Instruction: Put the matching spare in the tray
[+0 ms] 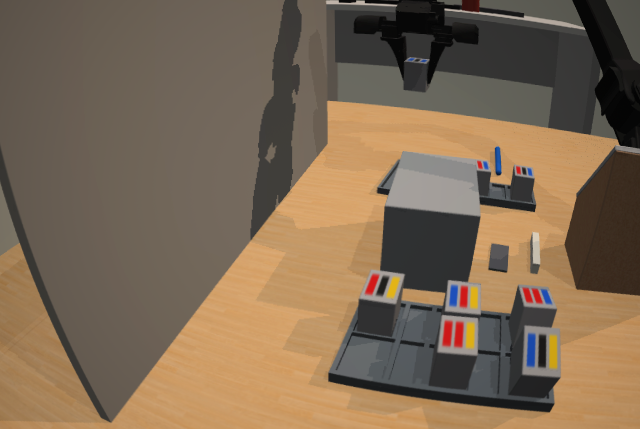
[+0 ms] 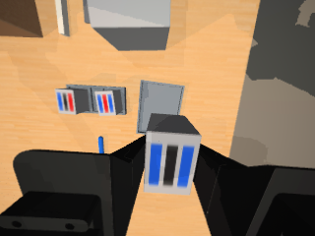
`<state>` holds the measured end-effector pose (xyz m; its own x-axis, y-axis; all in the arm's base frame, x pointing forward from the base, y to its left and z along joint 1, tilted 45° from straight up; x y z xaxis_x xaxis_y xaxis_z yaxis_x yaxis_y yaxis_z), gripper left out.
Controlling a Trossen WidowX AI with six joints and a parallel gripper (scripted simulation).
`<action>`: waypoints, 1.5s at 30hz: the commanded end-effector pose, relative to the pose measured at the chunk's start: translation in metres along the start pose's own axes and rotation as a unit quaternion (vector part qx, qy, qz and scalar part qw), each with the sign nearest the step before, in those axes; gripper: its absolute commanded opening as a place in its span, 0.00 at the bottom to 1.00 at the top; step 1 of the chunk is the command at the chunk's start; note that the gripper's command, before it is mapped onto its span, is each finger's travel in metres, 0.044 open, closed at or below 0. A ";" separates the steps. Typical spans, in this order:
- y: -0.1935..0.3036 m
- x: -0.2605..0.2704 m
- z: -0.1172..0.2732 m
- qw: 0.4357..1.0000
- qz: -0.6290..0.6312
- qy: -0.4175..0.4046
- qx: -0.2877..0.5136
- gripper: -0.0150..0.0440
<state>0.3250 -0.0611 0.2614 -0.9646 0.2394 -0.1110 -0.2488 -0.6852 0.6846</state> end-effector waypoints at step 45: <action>0.005 -0.001 -0.040 1.000 0.007 0.000 0.001 0.25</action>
<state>0.3214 -0.0912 0.2401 -0.9655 0.2362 -0.1100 -0.2455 -0.6832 0.6877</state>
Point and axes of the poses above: the point midway between the two fingers, 35 mm back from their tips, its own z axis back along the fingers, its own x axis across the jaws, y = z × x, the point moved 10 cm from there along z, back along the fingers, and after that the axes turned 5 degrees about -z, right-handed, at the moved point
